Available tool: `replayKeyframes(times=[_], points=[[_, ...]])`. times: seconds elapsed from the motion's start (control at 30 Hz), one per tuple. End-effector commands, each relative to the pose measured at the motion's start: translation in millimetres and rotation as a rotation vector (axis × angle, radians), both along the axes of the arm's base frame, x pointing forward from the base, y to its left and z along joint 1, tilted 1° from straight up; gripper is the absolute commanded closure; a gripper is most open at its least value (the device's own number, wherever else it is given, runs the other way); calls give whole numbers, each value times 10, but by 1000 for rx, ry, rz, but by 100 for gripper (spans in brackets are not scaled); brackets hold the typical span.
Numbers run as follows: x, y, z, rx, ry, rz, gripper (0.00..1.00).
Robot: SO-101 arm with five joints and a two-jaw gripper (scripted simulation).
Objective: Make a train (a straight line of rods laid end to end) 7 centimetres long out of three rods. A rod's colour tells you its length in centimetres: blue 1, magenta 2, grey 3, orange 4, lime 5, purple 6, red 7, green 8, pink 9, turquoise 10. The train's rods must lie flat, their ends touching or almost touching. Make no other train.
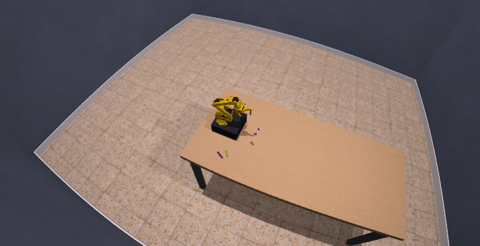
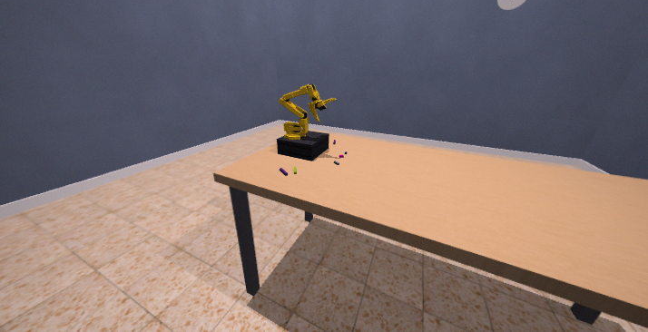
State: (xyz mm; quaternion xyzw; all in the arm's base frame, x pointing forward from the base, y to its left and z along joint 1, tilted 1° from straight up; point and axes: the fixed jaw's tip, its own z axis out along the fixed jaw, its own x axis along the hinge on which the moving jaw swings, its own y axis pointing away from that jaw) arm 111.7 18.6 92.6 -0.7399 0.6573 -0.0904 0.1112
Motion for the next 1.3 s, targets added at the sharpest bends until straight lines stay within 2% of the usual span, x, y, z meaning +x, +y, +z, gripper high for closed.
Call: replayKeyframes(times=[0.0, 0.3, 0.4, 0.87, 1.27], points=[[19, -111, -18, -2, 8, -90, 0], [-10, -453, -18, -1, 8, -392, 0], [-21, -494, -18, -1, 8, -429, 0], [-277, -955, -18, 1, 8, -897, 0], [-405, -1075, -18, 1, 8, -1051, 0]])
